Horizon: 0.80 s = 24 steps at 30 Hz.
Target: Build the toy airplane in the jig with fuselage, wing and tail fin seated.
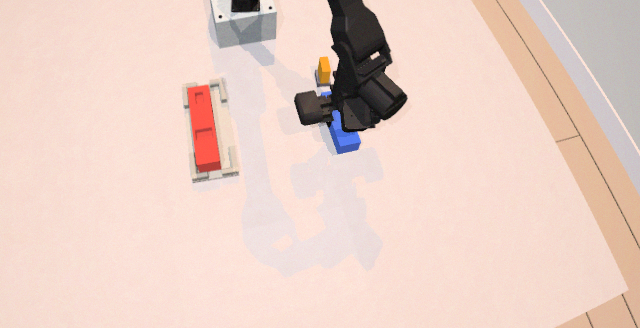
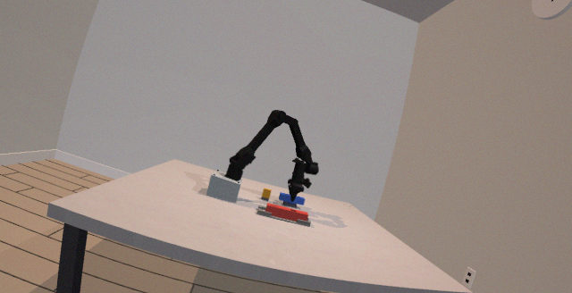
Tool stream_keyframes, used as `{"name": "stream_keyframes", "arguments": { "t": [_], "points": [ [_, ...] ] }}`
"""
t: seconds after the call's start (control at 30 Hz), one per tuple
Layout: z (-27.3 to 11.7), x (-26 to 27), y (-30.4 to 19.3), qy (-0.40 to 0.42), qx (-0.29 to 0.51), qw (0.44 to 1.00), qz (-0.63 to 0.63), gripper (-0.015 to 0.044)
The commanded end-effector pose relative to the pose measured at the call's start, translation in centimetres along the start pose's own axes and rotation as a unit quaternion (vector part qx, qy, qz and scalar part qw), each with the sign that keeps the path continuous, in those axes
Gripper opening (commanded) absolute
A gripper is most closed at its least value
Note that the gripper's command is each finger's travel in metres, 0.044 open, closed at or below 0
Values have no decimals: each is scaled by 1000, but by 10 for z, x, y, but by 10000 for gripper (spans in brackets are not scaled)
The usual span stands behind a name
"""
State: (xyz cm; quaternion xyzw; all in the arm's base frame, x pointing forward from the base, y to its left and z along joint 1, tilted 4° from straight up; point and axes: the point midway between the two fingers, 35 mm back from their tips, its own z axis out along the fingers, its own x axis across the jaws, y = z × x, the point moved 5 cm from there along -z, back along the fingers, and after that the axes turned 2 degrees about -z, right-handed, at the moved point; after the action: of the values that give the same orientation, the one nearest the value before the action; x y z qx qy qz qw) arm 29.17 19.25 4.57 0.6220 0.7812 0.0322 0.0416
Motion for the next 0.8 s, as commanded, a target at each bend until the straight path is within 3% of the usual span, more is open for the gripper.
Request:
{"name": "stream_keyframes", "arguments": {
  "t": [0.0, 0.77],
  "points": [
    [-16, 0, 8, 3, -22, 1000, 8, 0],
    [-85, 3, 7, 1, -2, 1000, -1, 0]
  ]
}}
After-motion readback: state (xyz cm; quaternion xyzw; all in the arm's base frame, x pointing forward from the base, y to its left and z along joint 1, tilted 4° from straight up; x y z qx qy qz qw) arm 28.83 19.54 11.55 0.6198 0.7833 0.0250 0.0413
